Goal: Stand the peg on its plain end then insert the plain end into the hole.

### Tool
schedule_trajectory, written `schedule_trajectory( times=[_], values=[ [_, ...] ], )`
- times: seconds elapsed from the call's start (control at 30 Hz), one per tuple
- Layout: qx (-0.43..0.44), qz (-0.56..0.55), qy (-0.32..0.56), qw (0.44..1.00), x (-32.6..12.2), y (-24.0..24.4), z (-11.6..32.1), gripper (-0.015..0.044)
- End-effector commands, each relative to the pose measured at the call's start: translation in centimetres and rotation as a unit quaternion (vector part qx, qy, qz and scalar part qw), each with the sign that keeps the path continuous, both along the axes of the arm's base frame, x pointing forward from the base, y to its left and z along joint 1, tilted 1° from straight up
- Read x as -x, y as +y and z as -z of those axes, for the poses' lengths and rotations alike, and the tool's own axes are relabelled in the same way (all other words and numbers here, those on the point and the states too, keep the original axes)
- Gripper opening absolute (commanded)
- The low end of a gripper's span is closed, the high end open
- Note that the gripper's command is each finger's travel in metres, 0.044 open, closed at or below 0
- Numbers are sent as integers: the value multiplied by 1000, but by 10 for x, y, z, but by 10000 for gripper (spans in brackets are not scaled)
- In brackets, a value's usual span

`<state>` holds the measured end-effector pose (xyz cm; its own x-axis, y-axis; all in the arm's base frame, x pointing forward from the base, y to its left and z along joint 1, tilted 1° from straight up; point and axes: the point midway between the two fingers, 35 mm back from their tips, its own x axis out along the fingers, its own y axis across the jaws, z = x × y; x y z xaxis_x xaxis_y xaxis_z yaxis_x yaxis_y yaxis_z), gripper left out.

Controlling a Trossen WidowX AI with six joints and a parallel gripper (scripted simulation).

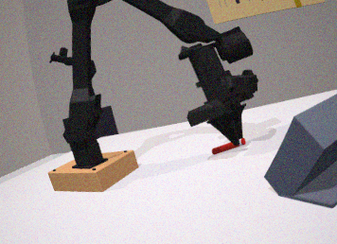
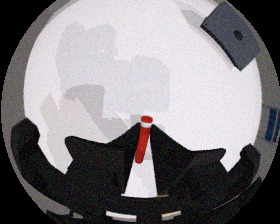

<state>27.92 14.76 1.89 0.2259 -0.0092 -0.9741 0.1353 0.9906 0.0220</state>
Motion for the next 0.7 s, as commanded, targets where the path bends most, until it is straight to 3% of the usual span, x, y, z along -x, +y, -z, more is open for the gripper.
schedule_trajectory(
  times=[0.0,0.67],
  values=[
    [2,2,-20,1000,3,0,-3,50],
    [14,3,-105,994,13,2,-11,50]
  ],
)
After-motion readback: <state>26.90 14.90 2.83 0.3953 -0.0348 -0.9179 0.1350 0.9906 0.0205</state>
